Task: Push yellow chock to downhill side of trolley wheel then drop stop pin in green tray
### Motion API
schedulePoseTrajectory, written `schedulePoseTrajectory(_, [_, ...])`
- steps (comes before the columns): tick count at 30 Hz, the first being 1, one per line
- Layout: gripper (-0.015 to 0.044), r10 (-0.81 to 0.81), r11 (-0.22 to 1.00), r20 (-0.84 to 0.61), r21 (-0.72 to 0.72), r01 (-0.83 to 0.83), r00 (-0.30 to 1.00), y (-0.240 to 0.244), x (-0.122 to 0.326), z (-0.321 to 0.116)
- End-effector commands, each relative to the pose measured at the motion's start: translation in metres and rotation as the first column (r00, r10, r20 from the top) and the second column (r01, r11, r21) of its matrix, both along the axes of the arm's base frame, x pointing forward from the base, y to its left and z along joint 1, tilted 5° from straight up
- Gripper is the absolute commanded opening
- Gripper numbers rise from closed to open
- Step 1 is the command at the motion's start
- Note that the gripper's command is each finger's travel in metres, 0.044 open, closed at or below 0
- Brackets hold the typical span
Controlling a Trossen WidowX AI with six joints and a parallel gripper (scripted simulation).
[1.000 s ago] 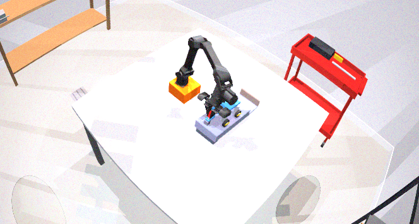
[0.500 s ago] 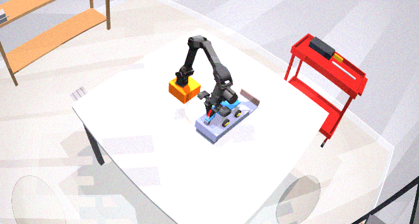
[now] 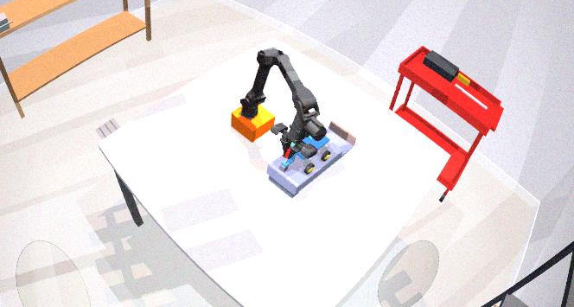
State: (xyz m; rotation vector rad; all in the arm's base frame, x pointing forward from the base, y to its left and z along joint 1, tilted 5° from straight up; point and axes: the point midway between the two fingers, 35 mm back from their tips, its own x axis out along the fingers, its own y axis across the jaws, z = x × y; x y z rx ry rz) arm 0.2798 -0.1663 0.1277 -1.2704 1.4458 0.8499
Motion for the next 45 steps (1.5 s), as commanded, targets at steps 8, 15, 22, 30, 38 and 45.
schedulePoseTrajectory(8, [0.0000,0.000,1.000,0.003,-0.005,0.000,1.000,0.001,0.000,0.009])
schedulePoseTrajectory(15, [0.0000,0.000,1.000,0.003,-0.005,0.000,1.000,0.001,0.000,0.012])
schedulePoseTrajectory(22, [0.0000,0.000,1.000,0.003,-0.005,0.000,1.000,0.002,-0.001,0.015])
schedulePoseTrajectory(30, [0.0000,0.000,1.000,0.003,-0.004,0.000,1.000,0.003,-0.001,0.018])
schedulePoseTrajectory(38, [0.0000,0.000,1.000,0.003,-0.004,0.000,1.000,0.004,-0.001,0.021])
schedulePoseTrajectory(45, [0.0000,0.000,1.000,0.003,-0.004,0.000,1.000,0.003,-0.002,0.023])
